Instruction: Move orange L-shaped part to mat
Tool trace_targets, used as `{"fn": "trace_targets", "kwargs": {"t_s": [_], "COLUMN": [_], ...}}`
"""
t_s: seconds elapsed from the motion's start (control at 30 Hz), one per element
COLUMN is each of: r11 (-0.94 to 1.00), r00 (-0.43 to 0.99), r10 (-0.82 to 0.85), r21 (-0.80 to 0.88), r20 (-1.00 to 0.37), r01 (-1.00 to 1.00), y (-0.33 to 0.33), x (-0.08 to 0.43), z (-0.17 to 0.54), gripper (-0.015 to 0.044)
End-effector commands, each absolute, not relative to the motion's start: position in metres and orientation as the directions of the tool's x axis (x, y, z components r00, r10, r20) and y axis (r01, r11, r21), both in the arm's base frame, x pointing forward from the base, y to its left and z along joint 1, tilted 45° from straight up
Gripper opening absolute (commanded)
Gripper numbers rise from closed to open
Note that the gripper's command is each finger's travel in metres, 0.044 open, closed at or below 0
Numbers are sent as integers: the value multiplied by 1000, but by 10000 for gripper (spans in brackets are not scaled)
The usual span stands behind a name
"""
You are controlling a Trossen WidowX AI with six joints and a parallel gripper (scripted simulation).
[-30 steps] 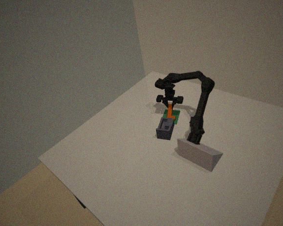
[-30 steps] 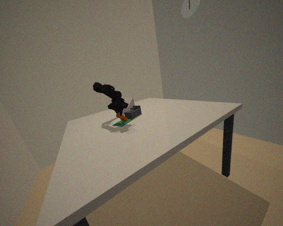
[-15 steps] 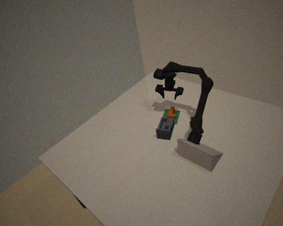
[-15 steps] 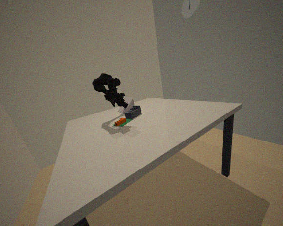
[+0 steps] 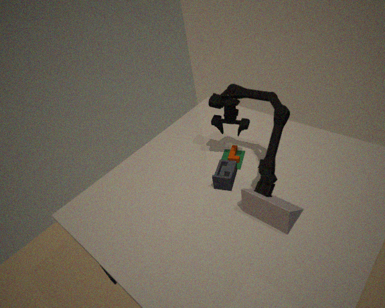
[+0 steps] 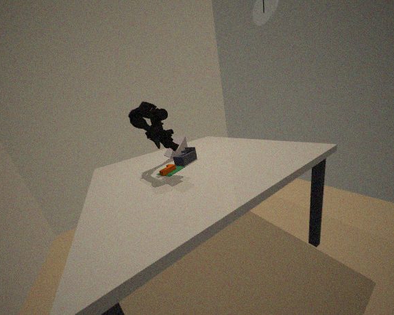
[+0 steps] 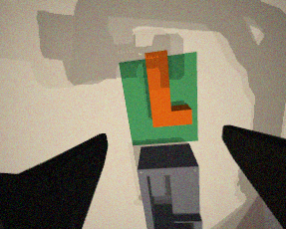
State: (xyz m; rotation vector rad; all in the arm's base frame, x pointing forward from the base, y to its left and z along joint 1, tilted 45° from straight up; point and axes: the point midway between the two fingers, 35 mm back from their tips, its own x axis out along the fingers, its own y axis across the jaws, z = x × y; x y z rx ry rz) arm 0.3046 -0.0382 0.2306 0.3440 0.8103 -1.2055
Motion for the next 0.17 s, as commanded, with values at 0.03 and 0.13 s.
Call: {"fn": "trace_targets", "kwargs": {"t_s": [0.03,0.13], "r11": [353,353], "r00": [129,129], "r10": [-689,-689], "r21": [-174,-174], "r20": [-713,-713], "r01": [919,919], "y": [-38,-38], "x": [305,305], "z": [231,231], "gripper": [400,400]}}
